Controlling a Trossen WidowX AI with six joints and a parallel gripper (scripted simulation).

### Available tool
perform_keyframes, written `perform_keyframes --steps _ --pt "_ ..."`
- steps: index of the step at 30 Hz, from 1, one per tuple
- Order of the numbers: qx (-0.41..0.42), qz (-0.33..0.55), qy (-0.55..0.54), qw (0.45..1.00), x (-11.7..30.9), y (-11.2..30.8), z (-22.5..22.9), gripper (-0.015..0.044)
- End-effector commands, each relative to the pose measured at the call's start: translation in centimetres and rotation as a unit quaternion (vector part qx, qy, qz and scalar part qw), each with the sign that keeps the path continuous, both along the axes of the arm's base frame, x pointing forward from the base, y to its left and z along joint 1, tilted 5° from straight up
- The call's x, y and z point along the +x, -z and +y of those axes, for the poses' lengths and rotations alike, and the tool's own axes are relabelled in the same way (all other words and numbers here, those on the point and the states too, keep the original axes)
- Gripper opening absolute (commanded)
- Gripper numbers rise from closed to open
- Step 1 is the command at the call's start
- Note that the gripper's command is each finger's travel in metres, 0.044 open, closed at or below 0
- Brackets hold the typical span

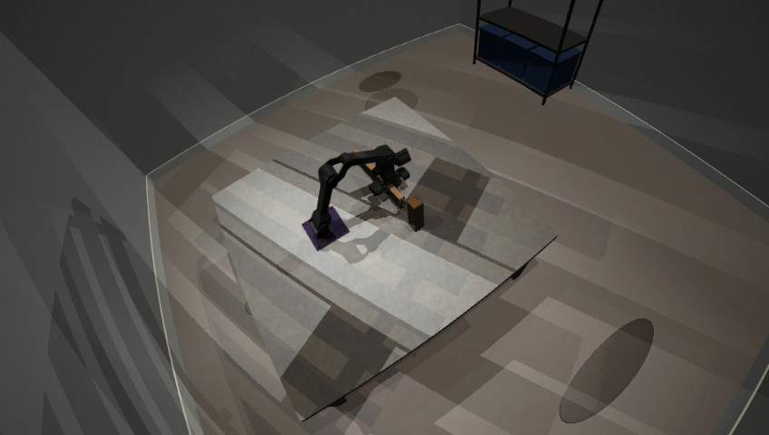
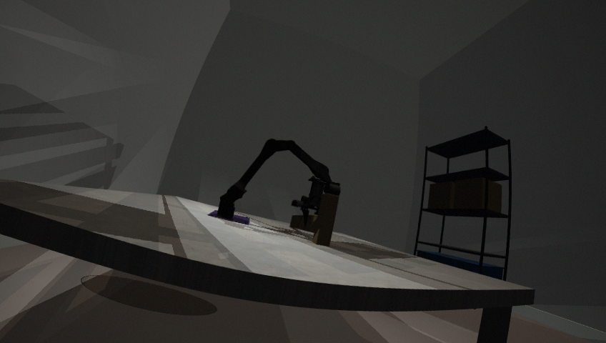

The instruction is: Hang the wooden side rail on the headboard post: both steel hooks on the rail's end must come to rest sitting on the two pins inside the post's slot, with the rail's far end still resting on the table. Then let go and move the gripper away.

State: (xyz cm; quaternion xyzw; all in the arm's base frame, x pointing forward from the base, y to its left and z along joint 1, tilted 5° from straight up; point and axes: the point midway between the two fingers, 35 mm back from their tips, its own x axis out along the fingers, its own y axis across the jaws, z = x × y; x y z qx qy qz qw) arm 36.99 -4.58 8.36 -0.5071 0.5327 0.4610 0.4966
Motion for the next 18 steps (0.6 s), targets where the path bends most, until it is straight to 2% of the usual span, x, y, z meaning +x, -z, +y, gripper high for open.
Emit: perform_keyframes --steps 1,18 --pt "0.0 -0.008 -0.001 1.0 0.19 -0.65 0.03 0.0" --pt "0.001 -0.008 -0.001 1.0 0.19 -0.89 0.05 0.0"
